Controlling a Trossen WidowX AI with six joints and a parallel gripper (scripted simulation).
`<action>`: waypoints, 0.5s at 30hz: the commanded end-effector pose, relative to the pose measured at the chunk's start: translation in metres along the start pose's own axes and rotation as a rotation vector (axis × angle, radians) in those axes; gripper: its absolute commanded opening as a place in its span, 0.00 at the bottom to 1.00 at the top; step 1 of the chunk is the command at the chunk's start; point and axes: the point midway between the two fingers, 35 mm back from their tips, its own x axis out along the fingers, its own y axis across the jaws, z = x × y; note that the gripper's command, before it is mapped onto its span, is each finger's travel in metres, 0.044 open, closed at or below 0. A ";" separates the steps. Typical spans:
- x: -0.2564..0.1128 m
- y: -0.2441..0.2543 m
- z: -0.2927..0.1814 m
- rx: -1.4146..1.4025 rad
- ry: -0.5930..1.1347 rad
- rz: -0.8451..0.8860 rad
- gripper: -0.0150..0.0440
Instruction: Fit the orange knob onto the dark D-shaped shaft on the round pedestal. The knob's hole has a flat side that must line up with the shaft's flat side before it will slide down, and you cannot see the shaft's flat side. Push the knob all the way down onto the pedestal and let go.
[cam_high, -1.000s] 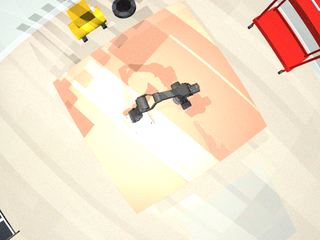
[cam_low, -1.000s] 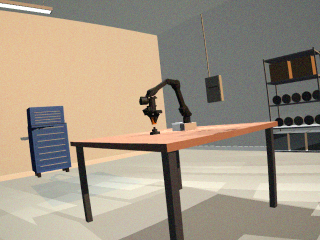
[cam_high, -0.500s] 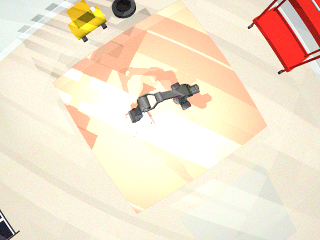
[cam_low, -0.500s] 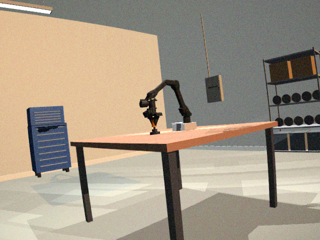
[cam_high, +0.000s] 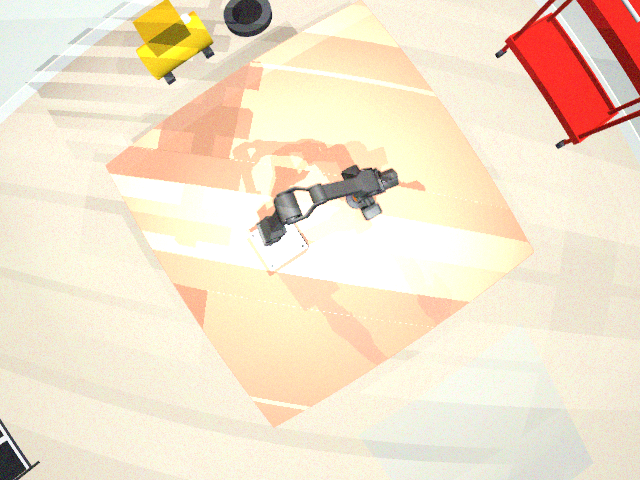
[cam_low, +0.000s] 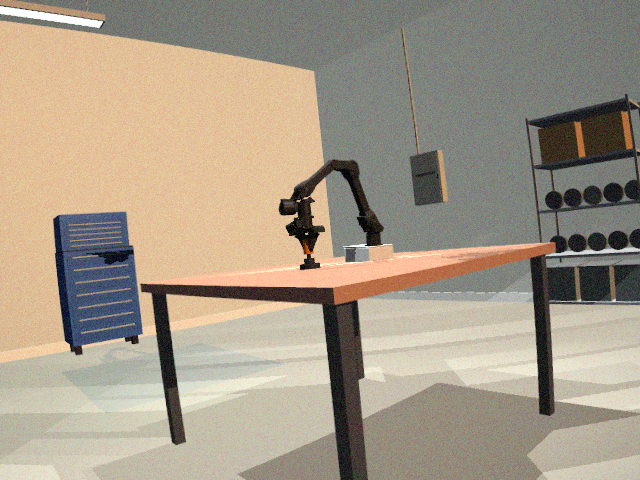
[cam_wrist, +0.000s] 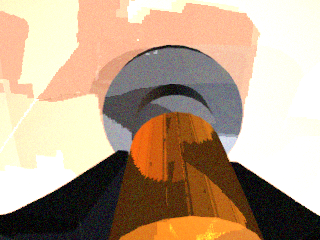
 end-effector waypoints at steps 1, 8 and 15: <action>0.000 0.000 -0.001 0.000 0.000 -0.001 0.25; 0.001 0.000 0.000 0.000 0.000 -0.001 0.25; 0.000 0.000 0.000 0.000 0.000 -0.001 0.25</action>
